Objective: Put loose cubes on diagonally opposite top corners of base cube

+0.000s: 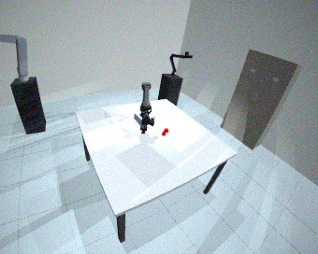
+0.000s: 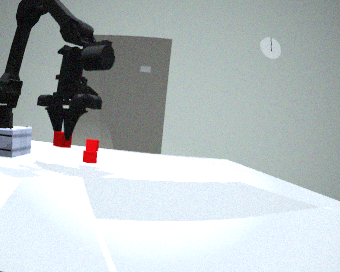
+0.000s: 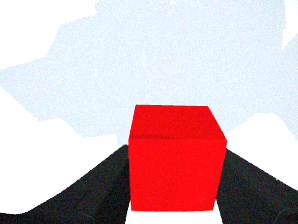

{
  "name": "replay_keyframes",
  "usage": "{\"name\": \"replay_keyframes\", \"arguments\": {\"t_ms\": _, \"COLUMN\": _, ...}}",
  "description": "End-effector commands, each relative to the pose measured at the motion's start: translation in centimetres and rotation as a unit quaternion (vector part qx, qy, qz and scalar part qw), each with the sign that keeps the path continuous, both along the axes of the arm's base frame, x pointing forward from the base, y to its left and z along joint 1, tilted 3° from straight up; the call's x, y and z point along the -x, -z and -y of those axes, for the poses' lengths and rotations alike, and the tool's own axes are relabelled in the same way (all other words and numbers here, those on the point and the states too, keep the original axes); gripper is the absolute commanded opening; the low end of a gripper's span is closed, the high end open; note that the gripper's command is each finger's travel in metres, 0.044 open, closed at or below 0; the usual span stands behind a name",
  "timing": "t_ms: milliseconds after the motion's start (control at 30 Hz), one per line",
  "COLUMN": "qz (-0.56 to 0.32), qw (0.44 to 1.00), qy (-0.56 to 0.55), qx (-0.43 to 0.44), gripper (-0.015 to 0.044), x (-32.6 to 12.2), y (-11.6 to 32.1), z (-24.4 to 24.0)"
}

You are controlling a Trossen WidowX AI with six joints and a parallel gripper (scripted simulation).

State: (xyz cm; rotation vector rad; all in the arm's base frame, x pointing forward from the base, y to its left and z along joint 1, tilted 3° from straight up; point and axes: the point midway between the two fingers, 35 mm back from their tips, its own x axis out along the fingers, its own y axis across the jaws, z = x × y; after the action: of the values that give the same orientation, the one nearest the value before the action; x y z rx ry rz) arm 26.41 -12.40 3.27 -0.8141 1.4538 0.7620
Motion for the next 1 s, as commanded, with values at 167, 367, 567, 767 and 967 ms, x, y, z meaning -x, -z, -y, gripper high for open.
{"name": "replay_keyframes", "arguments": {"t_ms": 167, "qz": 0.004, "qw": 1.000, "qy": 0.002, "qx": 0.004, "gripper": 0.0105, "x": 0.0, "y": -3.0, "z": -0.1}}
{"name": "replay_keyframes", "arguments": {"t_ms": 367, "qz": 0.004, "qw": 1.000, "qy": 0.002, "qx": 0.003, "gripper": 0.0105, "x": 0.2, "y": -4.9, "z": -0.3}}
{"name": "replay_keyframes", "arguments": {"t_ms": 567, "qz": 0.004, "qw": 1.000, "qy": 0.000, "qx": 0.003, "gripper": 0.0105, "x": 0.2, "y": -5.4, "z": -0.5}}
{"name": "replay_keyframes", "arguments": {"t_ms": 767, "qz": 0.004, "qw": 1.000, "qy": -0.009, "qx": 0.002, "gripper": 0.0105, "x": -0.4, "y": -5.2, "z": -1.9}}
{"name": "replay_keyframes", "arguments": {"t_ms": 967, "qz": 0.004, "qw": 1.000, "qy": -0.020, "qx": 0.001, "gripper": 0.0105, "x": -0.9, "y": -4.9, "z": -3.4}}
